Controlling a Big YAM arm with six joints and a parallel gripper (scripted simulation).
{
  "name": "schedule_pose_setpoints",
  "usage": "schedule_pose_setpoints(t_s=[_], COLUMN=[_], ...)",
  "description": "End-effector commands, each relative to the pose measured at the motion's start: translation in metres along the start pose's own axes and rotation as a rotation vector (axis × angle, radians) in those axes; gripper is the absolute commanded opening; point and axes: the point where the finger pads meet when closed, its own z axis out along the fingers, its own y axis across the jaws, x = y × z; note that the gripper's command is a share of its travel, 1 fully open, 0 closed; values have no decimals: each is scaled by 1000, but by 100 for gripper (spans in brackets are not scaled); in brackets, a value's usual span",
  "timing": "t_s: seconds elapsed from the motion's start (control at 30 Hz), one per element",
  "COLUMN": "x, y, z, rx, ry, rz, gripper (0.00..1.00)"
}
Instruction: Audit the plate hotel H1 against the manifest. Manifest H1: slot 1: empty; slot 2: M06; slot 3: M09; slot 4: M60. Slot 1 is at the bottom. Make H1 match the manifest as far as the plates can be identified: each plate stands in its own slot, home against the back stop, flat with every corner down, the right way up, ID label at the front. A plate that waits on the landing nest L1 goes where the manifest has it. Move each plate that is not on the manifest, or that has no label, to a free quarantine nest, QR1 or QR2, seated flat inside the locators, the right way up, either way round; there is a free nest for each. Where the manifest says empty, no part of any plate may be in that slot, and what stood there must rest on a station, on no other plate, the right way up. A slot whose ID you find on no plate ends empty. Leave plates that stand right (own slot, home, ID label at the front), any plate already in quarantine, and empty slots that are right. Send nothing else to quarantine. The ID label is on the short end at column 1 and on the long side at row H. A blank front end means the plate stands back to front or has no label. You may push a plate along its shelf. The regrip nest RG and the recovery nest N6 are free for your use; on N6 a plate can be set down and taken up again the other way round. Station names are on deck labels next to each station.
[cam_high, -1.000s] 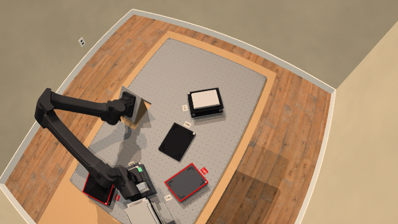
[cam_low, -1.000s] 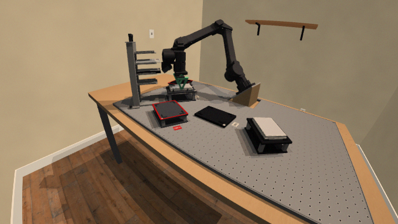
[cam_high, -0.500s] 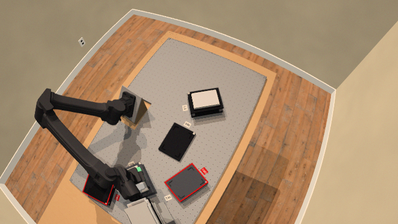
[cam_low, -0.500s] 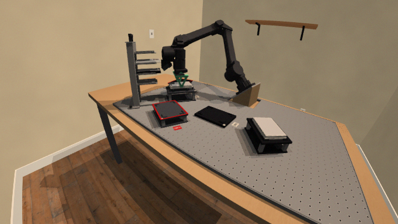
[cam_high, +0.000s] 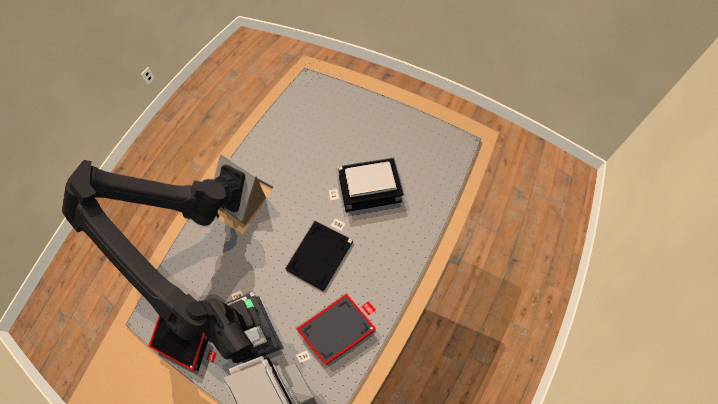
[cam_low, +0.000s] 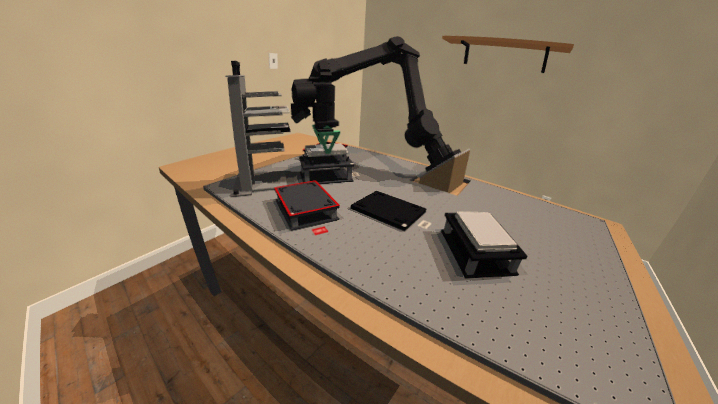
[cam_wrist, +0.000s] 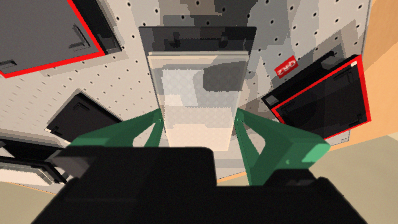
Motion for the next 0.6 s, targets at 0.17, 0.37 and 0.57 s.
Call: schedule_pose_setpoints(t_s=[0.17,0.37,0.57], x=[-13,-15,-17], y=[-4,-6,-5], z=[-24,-33,-37], rx=[-11,-13,-13], ry=[-46,-52,-51], rz=[29,36,35], gripper=[86,86,86])
